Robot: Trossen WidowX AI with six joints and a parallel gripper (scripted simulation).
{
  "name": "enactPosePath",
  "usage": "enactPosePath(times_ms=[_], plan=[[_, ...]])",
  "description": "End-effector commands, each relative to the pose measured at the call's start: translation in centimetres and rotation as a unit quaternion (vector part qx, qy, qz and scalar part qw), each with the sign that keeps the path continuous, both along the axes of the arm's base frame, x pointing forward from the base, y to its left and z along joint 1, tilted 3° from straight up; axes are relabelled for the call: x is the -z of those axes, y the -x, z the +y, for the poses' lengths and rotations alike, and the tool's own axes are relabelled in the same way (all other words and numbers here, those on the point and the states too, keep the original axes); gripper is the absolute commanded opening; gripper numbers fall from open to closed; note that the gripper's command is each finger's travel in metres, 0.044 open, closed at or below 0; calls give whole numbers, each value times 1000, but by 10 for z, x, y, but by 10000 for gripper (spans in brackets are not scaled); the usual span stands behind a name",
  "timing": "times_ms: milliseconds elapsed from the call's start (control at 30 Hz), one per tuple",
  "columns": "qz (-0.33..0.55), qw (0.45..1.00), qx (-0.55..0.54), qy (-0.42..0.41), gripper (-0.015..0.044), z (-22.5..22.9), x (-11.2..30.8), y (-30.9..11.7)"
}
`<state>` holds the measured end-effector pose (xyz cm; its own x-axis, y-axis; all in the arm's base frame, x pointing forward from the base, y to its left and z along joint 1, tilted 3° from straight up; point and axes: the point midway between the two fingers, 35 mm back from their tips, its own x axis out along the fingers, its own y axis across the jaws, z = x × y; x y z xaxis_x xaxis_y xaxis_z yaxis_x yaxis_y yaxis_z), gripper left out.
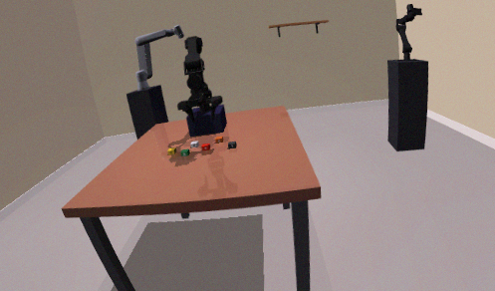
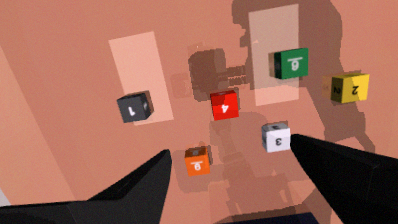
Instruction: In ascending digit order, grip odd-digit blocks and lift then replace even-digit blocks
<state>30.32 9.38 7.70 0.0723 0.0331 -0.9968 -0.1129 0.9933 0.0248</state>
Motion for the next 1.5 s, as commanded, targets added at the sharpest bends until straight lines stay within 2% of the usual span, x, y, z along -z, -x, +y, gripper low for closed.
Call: enactPosePath(times_ms=[0,633,700,900,1467], plan=[[-3,1000,-14,-4,400,-5,0,4],[-3,1000,-14,-4,400,-5,0,4],[-4,1000,-14,-4,400,-13,-1,-3],[-6,1000,-14,0,400,-88,-2,-46],[-6,1000,-14,1,400,-91,-2,-47]])
